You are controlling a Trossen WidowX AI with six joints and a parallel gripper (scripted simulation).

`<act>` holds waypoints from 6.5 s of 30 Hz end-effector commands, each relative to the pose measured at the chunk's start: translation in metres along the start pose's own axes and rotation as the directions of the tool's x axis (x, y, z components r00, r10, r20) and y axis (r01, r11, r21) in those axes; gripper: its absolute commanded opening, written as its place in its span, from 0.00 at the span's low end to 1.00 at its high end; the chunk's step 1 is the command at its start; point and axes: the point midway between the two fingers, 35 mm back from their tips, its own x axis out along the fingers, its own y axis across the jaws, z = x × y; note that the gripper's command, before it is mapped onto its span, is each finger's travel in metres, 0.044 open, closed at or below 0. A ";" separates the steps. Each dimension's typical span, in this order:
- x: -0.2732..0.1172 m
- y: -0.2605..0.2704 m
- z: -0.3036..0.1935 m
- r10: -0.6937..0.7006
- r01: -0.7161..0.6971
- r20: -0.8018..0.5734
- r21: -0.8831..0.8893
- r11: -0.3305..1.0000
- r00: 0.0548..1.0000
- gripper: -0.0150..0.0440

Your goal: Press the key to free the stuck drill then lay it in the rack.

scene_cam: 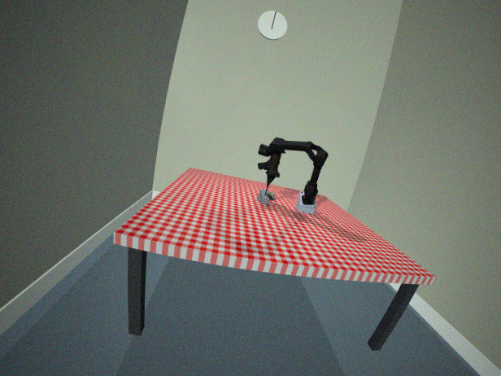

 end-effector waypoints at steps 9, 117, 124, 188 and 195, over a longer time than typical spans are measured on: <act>0.009 0.001 -0.001 0.011 -0.011 -0.014 0.007 1.000 1.000 0.25; 0.059 -0.159 0.000 0.004 -0.012 -0.012 -1.000 0.004 1.000 1.00; 0.059 -0.159 0.000 0.004 -0.012 -0.012 -1.000 0.004 1.000 1.00; 0.107 -0.146 0.001 -0.001 -0.009 -0.009 -1.000 -0.005 1.000 0.32; 0.107 -0.146 0.001 -0.001 -0.009 -0.009 -1.000 -0.005 1.000 0.25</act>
